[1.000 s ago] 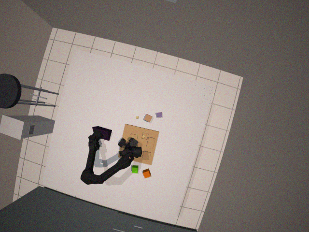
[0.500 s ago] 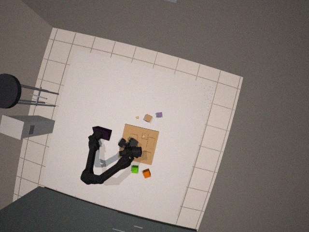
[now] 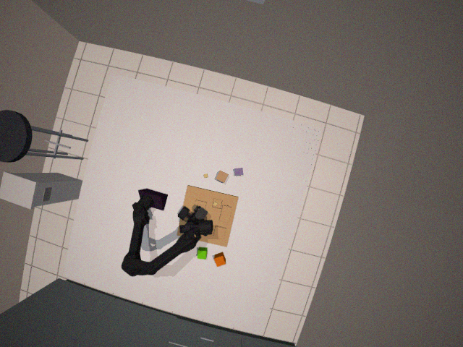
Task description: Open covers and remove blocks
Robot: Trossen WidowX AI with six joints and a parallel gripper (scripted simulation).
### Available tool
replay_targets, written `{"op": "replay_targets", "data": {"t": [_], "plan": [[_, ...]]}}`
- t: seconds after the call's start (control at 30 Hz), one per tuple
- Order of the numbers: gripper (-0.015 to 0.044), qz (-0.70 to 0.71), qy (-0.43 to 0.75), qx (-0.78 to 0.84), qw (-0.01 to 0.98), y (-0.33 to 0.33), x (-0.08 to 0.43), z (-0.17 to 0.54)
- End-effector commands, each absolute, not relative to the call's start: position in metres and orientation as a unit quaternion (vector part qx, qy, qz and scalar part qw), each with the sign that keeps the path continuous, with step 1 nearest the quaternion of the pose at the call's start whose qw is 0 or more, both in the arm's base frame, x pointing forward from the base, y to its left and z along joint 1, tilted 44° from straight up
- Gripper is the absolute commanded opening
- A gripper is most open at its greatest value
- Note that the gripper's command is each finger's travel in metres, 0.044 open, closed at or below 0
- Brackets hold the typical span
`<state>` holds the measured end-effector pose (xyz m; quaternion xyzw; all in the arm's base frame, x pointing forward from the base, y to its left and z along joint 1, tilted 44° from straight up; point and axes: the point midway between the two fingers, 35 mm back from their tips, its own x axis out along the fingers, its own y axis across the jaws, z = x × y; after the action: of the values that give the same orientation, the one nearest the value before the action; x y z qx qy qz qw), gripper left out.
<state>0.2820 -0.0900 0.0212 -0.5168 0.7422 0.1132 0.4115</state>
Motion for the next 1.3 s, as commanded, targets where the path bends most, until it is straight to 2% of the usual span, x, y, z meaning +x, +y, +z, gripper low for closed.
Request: {"op": "replay_targets", "data": {"t": [0.0,1.23,1.27], "plan": [[0.0,0.115,0.743,-0.518,0.408,-0.0911,0.2799,0.0194],[0.0,0.121,0.742,-0.521,0.404,-0.0868,0.2816,0.0268],[0.0026,0.121,0.744,-0.52,0.403,-0.0896,0.2804,0.0237]]}}
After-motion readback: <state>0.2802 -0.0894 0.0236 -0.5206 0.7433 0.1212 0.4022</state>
